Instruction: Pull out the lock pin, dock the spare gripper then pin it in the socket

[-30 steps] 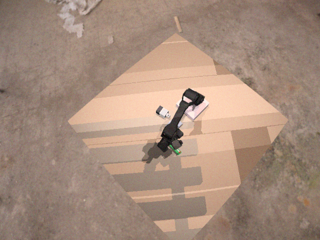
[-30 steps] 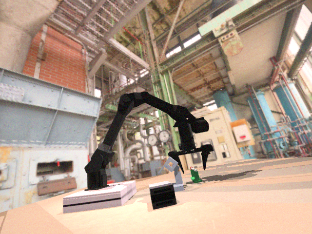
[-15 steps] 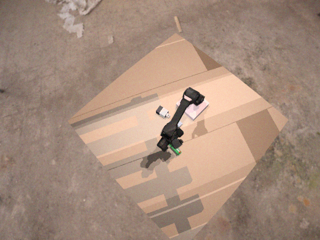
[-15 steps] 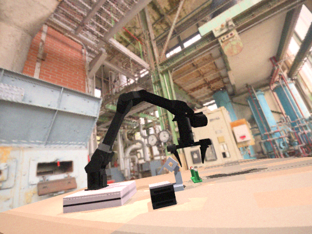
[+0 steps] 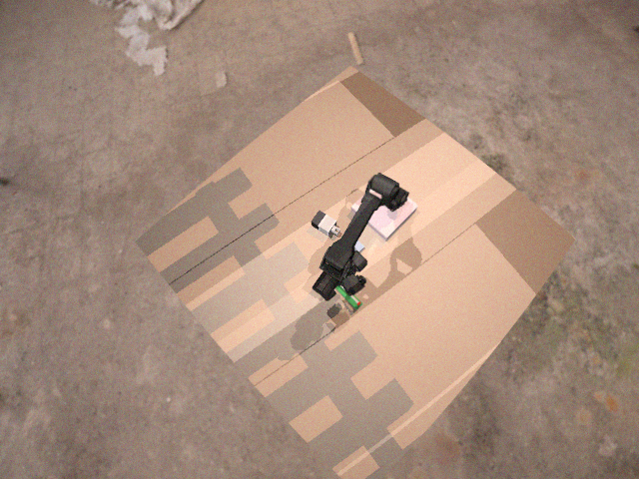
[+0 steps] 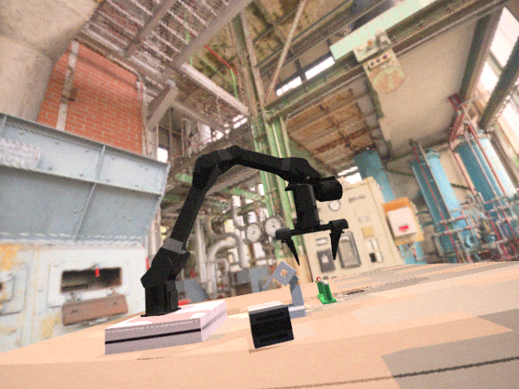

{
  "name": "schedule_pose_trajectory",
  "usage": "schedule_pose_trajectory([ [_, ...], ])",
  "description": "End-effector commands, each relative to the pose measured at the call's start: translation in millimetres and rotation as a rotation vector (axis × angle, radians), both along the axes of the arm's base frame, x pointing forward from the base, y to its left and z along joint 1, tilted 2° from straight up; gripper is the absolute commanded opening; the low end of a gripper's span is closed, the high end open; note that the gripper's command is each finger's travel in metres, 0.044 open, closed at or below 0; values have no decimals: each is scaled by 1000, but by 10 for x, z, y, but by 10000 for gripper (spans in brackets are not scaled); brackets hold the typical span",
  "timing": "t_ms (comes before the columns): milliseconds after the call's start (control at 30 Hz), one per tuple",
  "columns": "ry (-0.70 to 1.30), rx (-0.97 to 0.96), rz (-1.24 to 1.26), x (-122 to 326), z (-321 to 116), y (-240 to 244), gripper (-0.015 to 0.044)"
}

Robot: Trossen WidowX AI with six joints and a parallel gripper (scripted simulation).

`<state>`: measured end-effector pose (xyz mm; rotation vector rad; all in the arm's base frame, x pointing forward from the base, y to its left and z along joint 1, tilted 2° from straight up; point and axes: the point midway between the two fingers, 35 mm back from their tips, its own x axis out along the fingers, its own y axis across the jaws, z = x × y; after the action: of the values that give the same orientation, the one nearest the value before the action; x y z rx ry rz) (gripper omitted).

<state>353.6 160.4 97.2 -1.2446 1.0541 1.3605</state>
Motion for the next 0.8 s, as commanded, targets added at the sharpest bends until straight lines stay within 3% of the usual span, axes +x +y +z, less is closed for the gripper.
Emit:
schedule_pose_trajectory([
  [0,0,0,0,-6,108,1,440],
  [267,2,-1,1,-3,166,2,440],
  [633,0,0,1,-28,714,8,440],
  [767,-4,4,6,-12,677,-19,440],
])
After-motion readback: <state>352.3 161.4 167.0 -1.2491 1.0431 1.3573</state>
